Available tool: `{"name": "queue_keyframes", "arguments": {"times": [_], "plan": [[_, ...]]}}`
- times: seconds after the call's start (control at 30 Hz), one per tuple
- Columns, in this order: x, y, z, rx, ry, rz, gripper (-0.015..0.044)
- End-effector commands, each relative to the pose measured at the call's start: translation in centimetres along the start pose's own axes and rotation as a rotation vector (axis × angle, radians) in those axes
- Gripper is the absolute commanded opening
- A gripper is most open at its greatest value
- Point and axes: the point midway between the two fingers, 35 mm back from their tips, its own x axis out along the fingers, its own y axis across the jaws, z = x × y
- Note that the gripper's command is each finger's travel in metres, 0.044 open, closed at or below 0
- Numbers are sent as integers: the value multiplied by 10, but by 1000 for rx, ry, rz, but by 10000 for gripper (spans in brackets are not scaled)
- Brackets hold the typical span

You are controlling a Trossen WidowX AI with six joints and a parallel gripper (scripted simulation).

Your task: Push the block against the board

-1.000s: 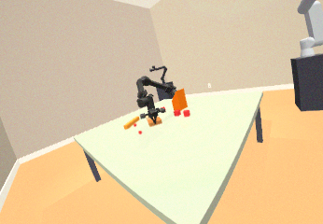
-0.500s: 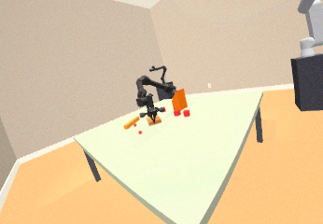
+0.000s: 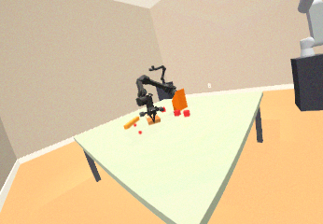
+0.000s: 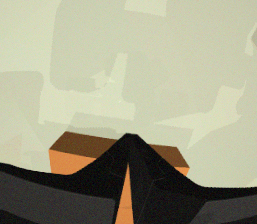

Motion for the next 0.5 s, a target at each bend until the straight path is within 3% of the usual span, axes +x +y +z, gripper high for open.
{"name": "queue_keyframes", "arguments": {"times": [0.0, 0.47], "plan": [[9, 4, -13, -4, 26, 17, 0], [9, 5, -17, -5, 27, 17, 0]]}}
